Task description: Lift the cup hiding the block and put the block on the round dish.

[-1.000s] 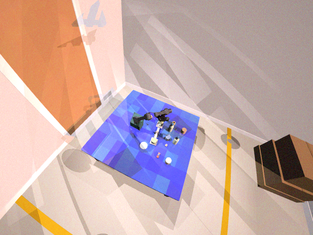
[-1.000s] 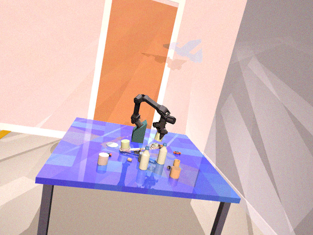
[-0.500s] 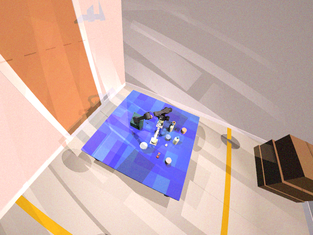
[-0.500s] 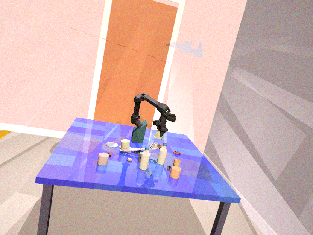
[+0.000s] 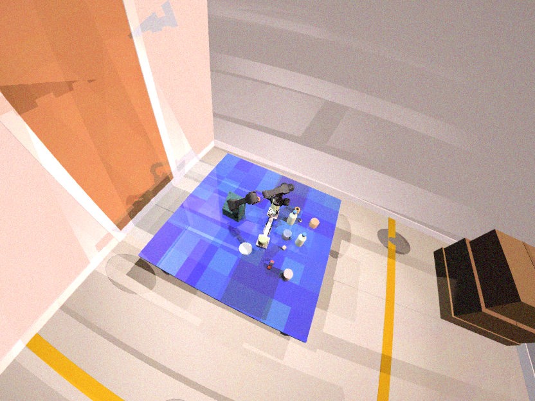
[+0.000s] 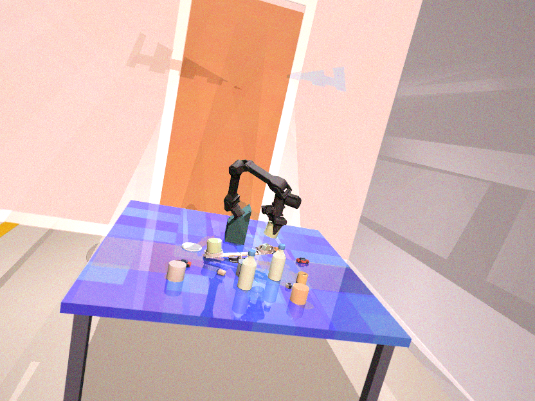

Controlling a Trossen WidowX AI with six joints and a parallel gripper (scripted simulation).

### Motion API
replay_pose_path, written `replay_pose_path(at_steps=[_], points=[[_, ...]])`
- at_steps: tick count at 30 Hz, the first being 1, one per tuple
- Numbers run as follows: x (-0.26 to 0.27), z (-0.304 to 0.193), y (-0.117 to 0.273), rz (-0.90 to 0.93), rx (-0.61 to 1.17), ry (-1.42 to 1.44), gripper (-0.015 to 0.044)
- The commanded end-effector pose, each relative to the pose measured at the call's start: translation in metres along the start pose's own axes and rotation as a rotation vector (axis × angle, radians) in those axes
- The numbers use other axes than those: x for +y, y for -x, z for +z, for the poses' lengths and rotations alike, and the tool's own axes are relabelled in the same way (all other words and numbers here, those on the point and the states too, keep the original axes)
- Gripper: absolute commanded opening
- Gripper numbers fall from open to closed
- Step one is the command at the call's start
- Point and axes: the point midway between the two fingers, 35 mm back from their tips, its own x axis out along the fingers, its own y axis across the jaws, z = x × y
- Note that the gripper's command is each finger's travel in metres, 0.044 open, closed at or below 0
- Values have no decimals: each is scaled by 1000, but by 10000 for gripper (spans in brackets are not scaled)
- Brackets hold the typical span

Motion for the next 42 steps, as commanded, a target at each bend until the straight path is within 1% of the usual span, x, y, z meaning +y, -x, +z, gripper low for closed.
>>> replay_pose_path(at_steps=[1,37,39,42], points=[[0,0,0,1,0,1,0],[0,0,0,1,0,1,0],[-1,-5,-3,2,1,1,0],[-8,-25,-14,3,5,0,0]])
